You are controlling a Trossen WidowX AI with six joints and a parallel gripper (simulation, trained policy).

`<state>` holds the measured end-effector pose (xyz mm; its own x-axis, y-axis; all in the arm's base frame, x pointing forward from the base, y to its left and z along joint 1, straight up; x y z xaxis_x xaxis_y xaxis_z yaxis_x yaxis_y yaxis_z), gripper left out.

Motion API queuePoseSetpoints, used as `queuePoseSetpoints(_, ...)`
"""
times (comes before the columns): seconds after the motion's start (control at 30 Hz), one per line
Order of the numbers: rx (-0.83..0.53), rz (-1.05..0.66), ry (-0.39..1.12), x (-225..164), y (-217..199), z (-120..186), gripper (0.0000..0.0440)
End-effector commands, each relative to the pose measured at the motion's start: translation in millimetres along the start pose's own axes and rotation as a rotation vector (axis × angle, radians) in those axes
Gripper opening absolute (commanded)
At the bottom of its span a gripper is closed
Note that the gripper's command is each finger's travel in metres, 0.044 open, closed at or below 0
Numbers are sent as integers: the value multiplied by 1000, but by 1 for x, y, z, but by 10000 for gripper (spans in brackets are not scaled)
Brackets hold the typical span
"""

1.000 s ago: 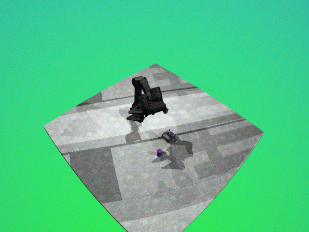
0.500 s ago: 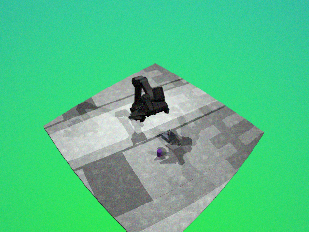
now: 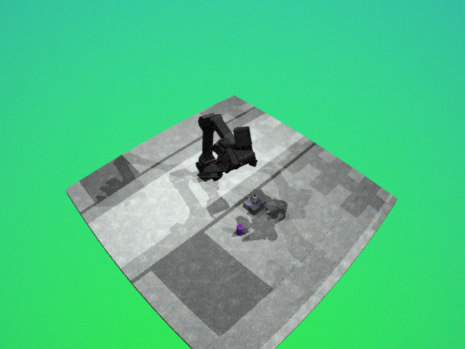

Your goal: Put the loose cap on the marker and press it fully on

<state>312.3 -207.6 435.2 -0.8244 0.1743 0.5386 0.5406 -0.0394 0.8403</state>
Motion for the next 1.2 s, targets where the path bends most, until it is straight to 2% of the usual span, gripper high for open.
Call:
queuePoseSetpoints(0.0,20,5,24,2,6,3,259)
queuePoseSetpoints(1.17,135,125,279,-16,26,36,308)
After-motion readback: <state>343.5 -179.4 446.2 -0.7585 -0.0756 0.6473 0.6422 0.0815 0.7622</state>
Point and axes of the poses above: the point midway between the two fingers, 35 mm back from their tips, its own z axis back along the fingers, its own y axis across the jaws, x = y × z, the point moved 4 cm from there along z, back along the fingers, and after that the axes turned 1 degree about z, right-handed, at the moved point
